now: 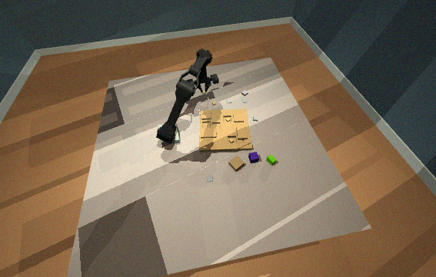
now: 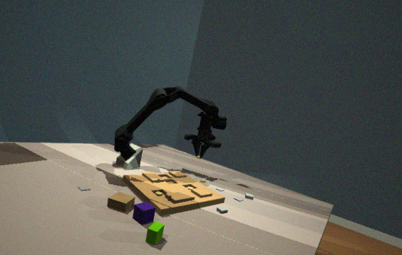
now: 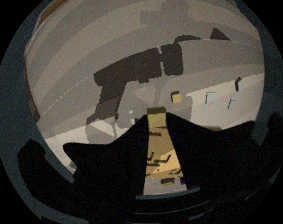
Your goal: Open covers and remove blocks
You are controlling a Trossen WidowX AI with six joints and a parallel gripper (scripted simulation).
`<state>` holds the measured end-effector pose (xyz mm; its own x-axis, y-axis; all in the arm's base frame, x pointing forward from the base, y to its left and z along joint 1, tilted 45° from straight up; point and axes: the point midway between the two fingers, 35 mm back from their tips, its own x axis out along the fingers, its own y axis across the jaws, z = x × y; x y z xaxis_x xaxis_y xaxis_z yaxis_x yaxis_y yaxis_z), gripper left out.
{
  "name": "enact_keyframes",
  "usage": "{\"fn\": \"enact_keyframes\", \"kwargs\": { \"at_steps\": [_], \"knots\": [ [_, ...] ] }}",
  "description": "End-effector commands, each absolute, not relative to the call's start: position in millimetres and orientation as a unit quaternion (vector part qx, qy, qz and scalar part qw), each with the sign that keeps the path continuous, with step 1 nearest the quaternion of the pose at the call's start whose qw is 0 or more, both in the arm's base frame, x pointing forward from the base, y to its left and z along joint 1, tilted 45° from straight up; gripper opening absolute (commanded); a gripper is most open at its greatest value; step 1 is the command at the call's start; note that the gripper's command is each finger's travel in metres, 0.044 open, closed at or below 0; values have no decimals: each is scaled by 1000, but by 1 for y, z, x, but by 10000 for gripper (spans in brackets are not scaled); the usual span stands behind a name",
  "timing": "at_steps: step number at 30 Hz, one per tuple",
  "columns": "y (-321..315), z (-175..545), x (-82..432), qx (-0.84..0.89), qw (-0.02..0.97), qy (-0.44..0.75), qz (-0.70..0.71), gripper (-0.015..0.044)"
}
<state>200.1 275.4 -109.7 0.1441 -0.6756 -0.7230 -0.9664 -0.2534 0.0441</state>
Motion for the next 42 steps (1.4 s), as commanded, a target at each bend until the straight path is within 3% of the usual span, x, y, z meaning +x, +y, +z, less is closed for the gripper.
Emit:
{"fn": "enact_keyframes", "kwargs": {
  "at_steps": [1,42],
  "knots": [
    [273,-115,201,-721,227,570,324,80],
    [229,-164,213,-721,227,569,323,80]
  ]
}}
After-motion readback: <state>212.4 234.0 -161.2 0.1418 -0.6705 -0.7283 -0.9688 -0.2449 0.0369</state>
